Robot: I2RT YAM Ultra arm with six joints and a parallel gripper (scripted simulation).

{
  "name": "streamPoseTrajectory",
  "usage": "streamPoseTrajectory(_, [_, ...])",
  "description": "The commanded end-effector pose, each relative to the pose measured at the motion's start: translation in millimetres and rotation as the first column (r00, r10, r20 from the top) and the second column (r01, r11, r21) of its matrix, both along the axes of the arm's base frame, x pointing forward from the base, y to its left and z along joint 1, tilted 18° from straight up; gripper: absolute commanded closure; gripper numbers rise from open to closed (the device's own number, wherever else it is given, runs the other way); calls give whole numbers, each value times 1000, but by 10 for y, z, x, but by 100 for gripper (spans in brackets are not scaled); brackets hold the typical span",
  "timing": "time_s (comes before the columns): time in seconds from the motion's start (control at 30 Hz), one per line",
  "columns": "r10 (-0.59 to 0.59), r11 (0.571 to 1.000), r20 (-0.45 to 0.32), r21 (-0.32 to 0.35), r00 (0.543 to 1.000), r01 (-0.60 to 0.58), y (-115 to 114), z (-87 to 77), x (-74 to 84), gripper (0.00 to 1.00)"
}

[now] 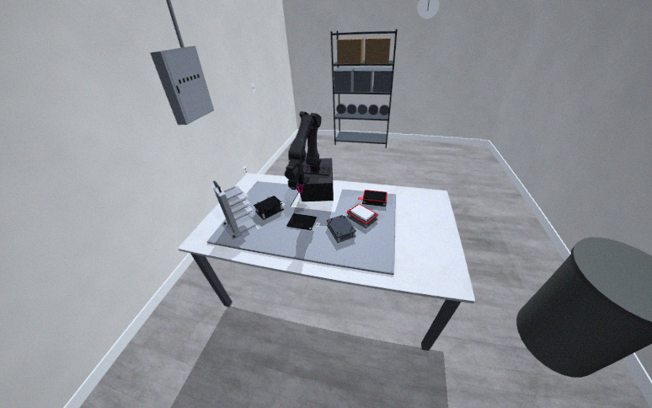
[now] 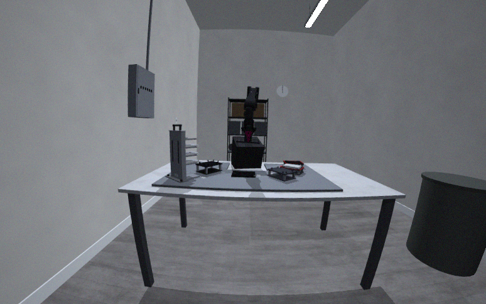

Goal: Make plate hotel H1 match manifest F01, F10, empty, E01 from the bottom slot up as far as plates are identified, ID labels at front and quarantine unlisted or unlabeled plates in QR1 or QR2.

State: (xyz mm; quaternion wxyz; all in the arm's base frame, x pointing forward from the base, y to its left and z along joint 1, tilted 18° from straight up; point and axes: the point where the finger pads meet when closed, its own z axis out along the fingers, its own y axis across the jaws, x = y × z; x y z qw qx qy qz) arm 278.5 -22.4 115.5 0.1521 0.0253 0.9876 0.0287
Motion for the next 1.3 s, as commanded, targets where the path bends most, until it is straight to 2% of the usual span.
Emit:
streamPoseTrajectory(0.0, [-9, 1000, 8, 2, 1000, 9, 1, 65, -11, 100])
streamPoseTrajectory(0.5, [-9, 1000, 8, 0, 1000, 9, -500, 43, 0, 100])
streamPoseTrajectory(0.63, [-10, 1000, 8, 0, 1000, 10, -567, 41, 1, 100])
streamPoseTrajectory(1.07, [-158, 987, 162, -8, 974, 161, -996, -2, -70, 100])
streamPoseTrajectory(1.13, [-158, 987, 162, -8, 974, 161, -996, -2, -70, 100])
streamPoseTrajectory(1.27, [-202, 978, 208, -5, 957, 207, -1128, -15, -92, 100])
